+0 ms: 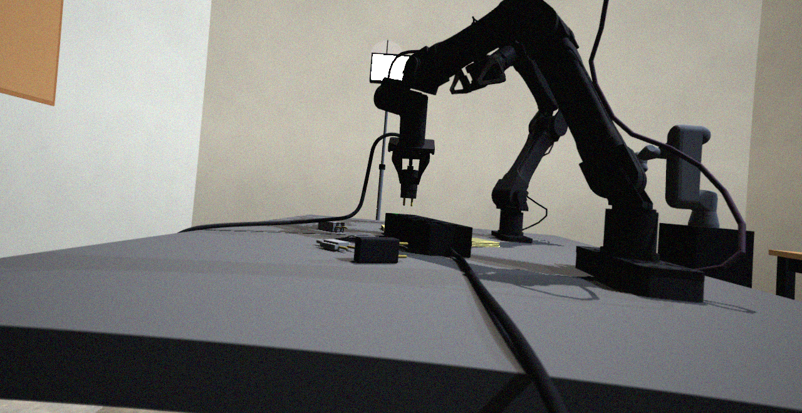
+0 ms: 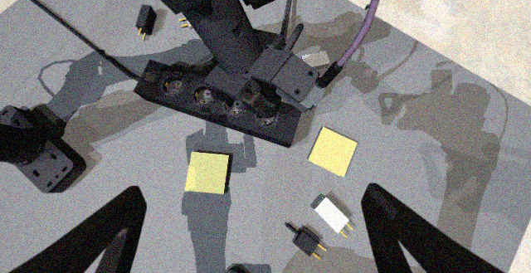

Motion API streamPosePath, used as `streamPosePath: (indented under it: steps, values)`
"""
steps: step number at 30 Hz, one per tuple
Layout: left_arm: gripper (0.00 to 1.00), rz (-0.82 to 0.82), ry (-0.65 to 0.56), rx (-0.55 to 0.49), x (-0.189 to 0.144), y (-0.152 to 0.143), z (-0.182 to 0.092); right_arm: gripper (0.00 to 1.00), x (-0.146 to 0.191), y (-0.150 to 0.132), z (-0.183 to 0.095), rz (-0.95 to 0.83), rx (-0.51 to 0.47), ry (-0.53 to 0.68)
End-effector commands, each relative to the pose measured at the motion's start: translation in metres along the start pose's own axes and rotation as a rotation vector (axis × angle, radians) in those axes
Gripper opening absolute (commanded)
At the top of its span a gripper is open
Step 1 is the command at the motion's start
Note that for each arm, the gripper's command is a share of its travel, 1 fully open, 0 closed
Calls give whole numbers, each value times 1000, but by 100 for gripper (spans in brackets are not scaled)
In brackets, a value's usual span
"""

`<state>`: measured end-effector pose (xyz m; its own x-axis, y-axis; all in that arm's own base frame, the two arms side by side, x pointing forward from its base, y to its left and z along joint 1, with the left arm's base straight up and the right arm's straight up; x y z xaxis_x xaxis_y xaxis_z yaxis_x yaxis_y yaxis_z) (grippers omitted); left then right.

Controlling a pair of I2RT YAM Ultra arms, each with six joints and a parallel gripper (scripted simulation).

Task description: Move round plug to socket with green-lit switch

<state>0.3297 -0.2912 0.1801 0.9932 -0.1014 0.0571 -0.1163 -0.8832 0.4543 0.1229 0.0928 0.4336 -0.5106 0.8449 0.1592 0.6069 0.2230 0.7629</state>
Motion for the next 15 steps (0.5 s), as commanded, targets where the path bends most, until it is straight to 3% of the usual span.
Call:
streamPosePath:
  steps: [1, 15]
  values:
    - [33, 46, 54, -70, 1, 13, -13, 100, -3, 3, -6, 5, 6, -8]
    - [33, 30, 26, -56, 1, -9, 25, 100, -3, 4, -7, 6, -5, -8]
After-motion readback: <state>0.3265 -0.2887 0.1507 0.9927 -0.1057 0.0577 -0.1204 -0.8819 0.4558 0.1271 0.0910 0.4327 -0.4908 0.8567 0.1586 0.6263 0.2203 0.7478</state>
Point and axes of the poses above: on each arm, the point where the finger pads meet when closed, its own z axis out along the fingers, its own x axis across the jaws, y = z × x, the point moved 8 cm from there along -z, back along the fingers, and after that the axes turned 9 degrees about z, right-handed, at the moved point
